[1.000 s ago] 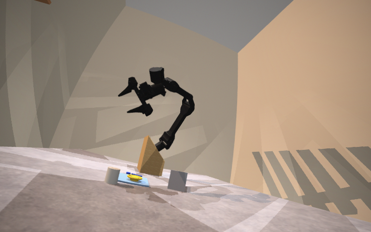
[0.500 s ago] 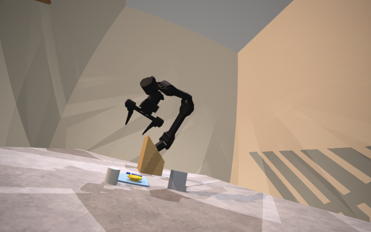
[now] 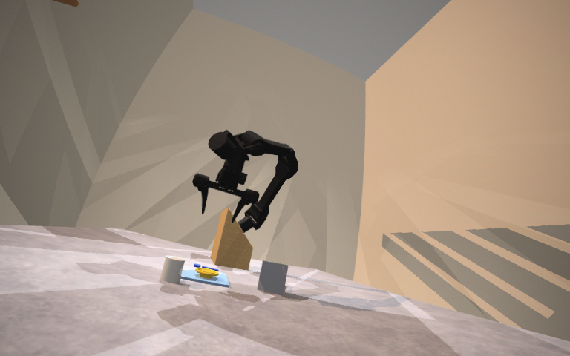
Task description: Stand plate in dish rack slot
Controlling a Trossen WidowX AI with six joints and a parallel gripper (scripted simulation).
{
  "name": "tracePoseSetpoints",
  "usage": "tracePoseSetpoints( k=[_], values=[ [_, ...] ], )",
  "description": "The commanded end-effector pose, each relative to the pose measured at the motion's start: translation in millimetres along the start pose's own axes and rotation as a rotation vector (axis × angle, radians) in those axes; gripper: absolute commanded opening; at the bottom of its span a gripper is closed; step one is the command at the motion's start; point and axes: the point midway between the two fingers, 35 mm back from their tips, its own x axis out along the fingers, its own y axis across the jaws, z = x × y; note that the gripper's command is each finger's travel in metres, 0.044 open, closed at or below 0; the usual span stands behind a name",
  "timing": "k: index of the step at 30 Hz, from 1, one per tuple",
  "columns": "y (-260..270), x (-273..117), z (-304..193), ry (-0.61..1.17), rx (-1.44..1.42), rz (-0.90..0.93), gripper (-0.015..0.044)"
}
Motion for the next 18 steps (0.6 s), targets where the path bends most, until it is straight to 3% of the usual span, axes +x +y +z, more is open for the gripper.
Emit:
tracePoseSetpoints(
  k=[1,4,18],
  values=[
    [3,69,-2,0.028,0.009,0.025,0.0400],
    [4,96,-5,0.029,0.008,0.029,0.0400],
    [10,107,-6,0.029,0.008,0.029,0.0400]
  ],
)
